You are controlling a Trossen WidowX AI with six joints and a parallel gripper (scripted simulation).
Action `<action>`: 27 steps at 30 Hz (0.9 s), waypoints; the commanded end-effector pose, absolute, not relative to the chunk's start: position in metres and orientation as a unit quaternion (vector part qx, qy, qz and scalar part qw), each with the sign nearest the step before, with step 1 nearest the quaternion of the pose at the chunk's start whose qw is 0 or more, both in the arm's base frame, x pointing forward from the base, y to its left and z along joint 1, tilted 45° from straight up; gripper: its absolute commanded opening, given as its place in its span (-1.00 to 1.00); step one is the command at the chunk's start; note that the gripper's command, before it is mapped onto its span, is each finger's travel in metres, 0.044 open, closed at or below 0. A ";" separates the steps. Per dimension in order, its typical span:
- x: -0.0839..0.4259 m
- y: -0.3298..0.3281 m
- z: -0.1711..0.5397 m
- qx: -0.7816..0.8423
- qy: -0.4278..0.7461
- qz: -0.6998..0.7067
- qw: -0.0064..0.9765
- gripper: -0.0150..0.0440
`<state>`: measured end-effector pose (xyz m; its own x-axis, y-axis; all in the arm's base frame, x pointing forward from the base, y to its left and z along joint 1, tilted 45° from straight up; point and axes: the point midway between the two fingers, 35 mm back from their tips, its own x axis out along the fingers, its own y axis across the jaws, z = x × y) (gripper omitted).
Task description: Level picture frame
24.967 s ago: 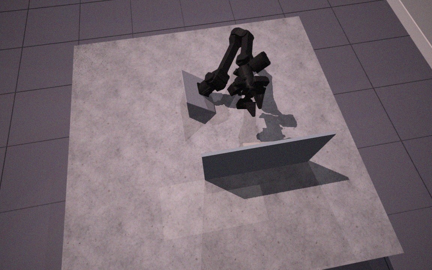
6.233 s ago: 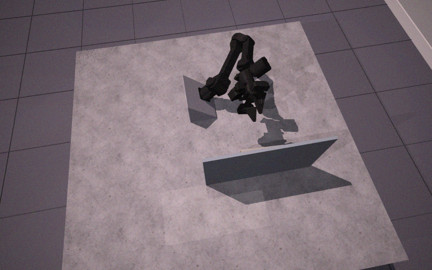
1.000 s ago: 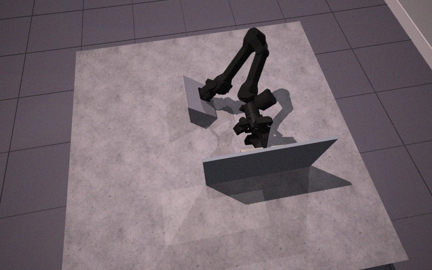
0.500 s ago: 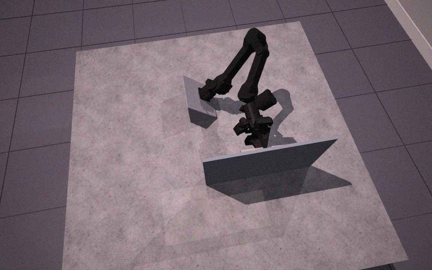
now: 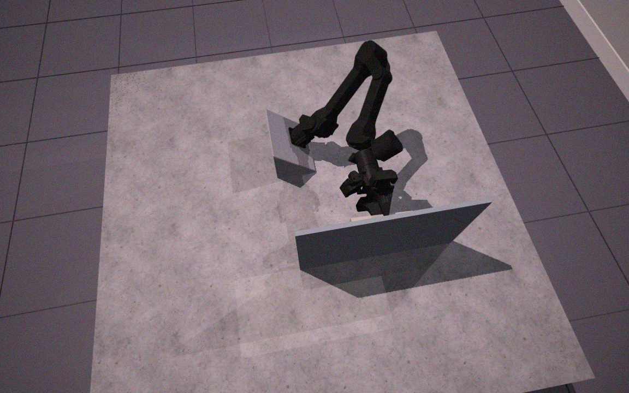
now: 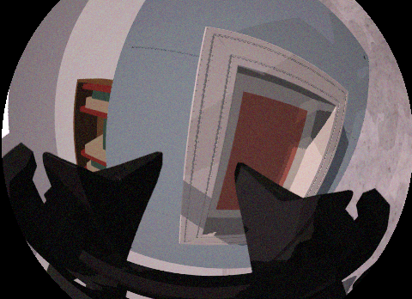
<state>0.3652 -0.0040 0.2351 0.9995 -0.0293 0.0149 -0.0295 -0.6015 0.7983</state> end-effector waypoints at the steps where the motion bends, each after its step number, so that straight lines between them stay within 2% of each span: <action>1: 0.366 -0.003 0.236 0.896 -0.015 0.002 0.444 0.39; 2: 0.366 -0.003 0.236 0.896 -0.015 0.002 0.444 0.39; 9: 0.366 -0.003 0.236 0.896 -0.015 0.002 0.444 -0.23; 16: 0.366 -0.003 0.236 0.896 -0.015 0.002 0.444 -0.39; 17: 0.366 -0.003 0.236 0.896 -0.015 0.002 0.444 -0.48; 27: 0.365 -0.004 0.236 0.896 -0.015 0.002 0.444 -0.49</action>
